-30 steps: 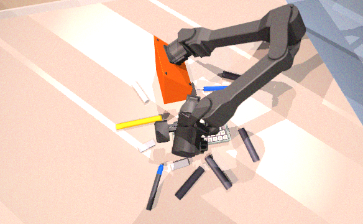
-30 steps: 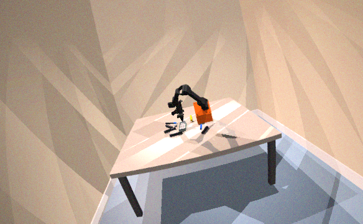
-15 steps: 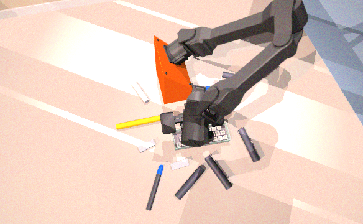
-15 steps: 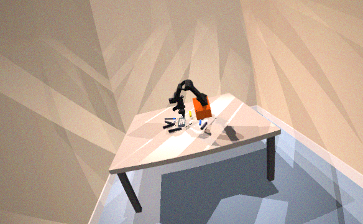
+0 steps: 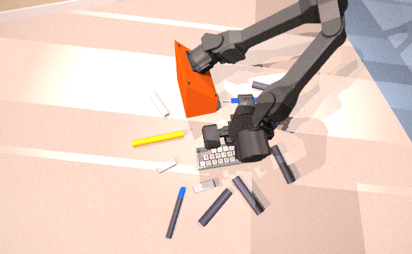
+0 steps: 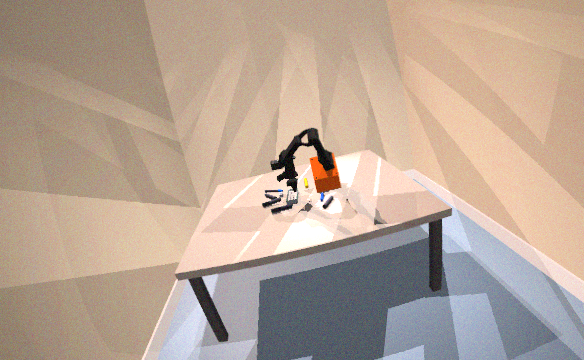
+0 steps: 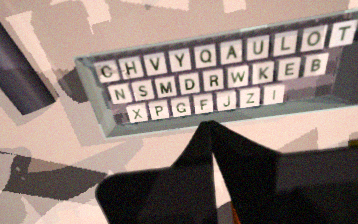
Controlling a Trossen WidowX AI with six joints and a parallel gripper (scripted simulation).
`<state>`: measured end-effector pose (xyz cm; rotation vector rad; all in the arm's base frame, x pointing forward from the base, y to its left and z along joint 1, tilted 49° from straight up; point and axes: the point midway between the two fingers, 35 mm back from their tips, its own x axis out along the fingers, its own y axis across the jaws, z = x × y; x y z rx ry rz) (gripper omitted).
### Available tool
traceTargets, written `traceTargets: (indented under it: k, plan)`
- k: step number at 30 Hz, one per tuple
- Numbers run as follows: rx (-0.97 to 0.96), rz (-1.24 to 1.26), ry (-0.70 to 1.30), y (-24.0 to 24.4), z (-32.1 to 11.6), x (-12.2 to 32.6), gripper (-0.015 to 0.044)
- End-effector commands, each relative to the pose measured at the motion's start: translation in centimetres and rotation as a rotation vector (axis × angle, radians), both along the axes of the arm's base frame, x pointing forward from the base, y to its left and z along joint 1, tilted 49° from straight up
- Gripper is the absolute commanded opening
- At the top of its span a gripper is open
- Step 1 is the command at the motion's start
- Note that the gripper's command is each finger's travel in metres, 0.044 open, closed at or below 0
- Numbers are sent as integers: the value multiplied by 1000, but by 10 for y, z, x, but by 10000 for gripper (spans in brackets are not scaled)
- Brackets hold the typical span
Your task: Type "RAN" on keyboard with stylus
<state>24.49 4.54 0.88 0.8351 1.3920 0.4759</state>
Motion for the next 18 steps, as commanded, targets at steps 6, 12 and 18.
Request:
traceTargets:
  k: [6,12,18]
  plan:
    - [9,-4,5,15,17,0,0]
    - [8,-4,5,13,18,0,0]
    - [6,-4,6,-29,54,-8,0]
